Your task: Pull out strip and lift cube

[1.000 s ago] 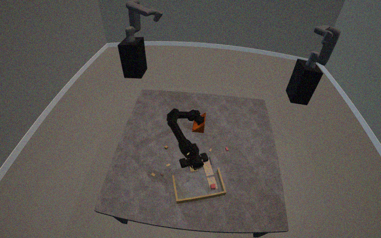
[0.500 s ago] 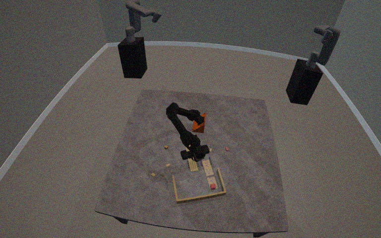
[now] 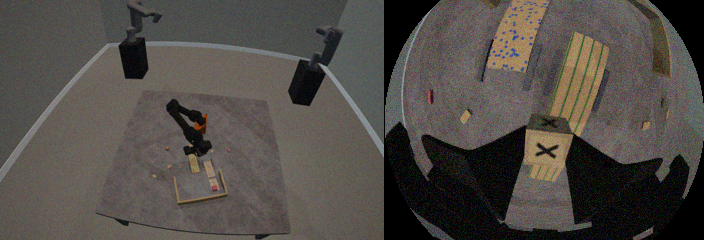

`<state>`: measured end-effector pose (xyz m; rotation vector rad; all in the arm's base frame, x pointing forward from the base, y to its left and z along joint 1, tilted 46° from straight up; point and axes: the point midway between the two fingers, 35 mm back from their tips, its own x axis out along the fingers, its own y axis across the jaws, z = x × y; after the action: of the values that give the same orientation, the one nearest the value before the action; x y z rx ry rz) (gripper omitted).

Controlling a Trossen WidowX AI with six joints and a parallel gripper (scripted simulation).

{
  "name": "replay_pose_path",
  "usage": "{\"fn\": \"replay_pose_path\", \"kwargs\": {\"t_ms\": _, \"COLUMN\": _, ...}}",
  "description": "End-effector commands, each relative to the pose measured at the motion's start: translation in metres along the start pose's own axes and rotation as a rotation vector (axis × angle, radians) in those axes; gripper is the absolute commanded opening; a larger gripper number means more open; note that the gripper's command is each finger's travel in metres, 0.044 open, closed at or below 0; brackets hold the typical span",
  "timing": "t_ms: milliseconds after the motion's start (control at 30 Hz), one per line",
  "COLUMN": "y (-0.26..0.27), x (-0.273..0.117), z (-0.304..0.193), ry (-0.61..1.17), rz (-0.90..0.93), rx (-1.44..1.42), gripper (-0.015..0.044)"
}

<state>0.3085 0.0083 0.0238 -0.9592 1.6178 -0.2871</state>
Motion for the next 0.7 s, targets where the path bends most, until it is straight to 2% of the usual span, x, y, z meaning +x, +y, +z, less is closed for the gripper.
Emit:
{"fn": "replay_pose_path", "kwargs": {"t_ms": 0, "y": 0.003, "x": -0.002, "z": -0.004, "ry": 0.004, "rz": 0.003, "rx": 0.002, "gripper": 0.0}}
{"fn": "replay_pose_path", "kwargs": {"t_ms": 200, "y": 0.003, "x": -0.033, "z": -0.004, "ry": 0.004, "rz": 0.004, "rx": 0.001, "gripper": 0.0}}
{"fn": "replay_pose_path", "kwargs": {"t_ms": 667, "y": 0.003, "x": -0.034, "z": -0.004, "ry": 0.004, "rz": 0.004, "rx": 0.001, "gripper": 0.0}}
